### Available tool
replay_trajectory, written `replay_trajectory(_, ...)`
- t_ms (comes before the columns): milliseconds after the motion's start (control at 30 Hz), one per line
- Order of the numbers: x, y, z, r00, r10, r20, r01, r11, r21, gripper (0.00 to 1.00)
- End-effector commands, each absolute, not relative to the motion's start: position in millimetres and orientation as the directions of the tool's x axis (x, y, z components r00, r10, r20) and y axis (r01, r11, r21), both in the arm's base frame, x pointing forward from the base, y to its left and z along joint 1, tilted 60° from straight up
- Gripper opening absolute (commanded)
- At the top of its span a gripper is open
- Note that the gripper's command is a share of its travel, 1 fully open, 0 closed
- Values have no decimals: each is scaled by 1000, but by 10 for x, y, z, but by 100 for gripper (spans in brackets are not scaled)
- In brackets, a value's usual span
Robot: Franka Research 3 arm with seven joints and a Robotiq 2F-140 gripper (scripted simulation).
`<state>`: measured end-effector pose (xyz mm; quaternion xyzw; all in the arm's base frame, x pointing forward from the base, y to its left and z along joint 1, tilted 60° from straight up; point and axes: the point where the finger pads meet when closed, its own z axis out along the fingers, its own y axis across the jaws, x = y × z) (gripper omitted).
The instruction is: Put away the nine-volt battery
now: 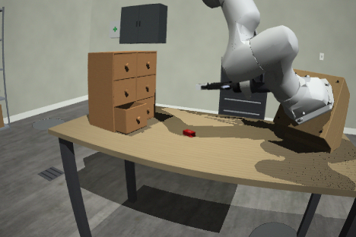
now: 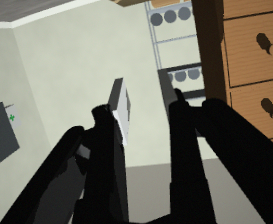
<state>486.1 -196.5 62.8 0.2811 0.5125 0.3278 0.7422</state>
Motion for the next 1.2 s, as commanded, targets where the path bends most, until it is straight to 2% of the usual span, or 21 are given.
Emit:
replay_trajectory(0,4858,-1959,600,251,783,-568,-202,617,761,20)
replay_trajectory(1167,4857,-1989,575,251,783,-568,-202,617,761,20)
